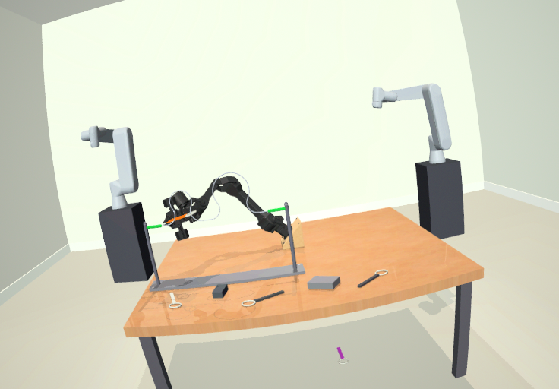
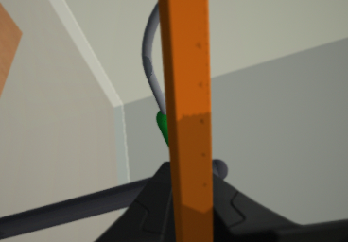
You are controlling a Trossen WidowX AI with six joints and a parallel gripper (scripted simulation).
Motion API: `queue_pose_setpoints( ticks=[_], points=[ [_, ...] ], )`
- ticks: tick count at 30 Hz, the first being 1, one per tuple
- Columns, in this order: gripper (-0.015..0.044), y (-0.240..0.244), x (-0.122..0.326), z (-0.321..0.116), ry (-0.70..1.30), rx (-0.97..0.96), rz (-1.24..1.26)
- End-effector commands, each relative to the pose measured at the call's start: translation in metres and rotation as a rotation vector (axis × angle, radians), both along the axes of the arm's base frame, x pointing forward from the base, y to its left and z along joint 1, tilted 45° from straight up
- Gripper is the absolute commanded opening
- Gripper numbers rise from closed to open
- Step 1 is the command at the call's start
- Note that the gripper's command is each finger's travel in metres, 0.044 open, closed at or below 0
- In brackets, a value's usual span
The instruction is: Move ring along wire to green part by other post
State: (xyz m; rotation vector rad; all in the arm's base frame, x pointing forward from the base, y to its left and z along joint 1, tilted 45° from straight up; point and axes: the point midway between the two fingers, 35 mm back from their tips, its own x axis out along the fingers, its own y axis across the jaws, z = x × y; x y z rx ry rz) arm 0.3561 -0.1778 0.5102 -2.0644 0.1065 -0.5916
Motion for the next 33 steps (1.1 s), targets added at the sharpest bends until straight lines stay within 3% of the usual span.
queue_pose_setpoints(
  ticks=[1,33],
  points=[
    [-0.0150,-0.008,0.001,-0.016,0.010,0.098,-0.001],
    [-0.0150,-0.013,0.006,-0.136,0.049,0.878,0.025]
  ],
)
